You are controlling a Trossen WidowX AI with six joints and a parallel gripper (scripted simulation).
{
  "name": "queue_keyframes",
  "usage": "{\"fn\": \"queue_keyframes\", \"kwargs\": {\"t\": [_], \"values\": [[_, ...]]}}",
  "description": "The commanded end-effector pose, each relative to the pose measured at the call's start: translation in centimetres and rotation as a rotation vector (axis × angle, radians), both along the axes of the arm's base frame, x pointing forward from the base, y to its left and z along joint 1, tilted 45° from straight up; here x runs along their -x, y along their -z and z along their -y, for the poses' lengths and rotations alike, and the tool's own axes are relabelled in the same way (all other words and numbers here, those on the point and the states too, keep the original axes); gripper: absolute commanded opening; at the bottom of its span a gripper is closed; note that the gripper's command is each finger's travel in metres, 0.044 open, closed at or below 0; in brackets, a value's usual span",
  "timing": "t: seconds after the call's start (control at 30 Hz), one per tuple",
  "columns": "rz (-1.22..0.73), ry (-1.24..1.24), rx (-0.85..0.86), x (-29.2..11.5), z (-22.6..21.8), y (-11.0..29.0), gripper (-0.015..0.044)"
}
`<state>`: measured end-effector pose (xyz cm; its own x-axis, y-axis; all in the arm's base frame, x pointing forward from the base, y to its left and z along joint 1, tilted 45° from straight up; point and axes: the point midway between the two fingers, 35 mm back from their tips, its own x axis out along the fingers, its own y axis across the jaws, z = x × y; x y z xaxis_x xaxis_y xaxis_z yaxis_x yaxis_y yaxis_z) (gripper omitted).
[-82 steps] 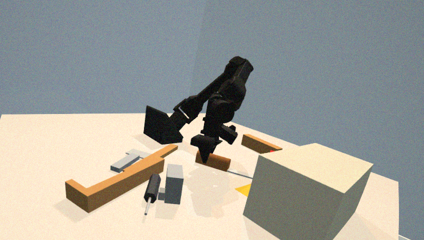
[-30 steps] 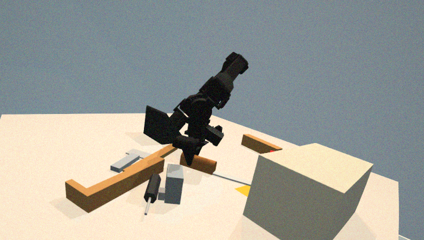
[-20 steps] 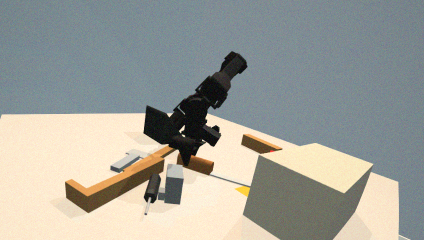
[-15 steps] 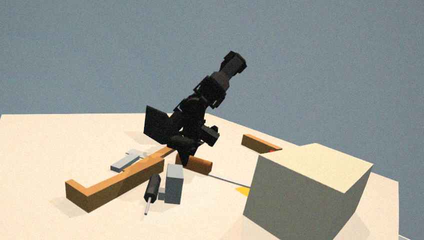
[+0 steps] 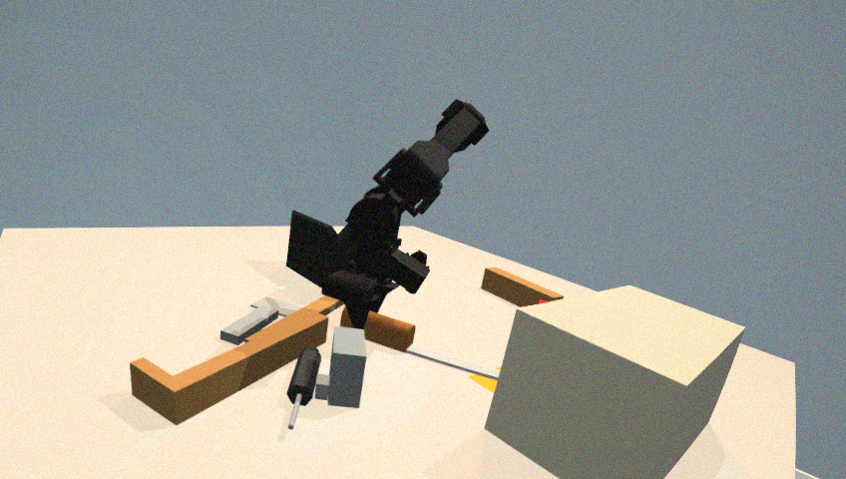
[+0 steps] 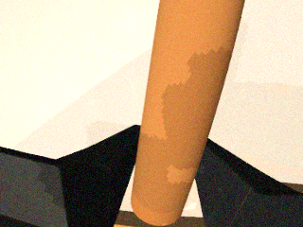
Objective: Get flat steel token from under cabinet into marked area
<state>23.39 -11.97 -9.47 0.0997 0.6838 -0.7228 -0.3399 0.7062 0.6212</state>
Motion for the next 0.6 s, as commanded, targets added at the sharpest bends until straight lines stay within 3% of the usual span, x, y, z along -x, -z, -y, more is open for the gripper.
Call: {"fn": "queue_keyframes", "kwargs": {"t": [0.0, 0.57], "values": [[0.002, 0.002, 0.004, 0.0, 0.5, 0.2, 0.0], [0.002, 0.002, 0.005, 0.3, 1.9, 1.6, 0.0]]}}
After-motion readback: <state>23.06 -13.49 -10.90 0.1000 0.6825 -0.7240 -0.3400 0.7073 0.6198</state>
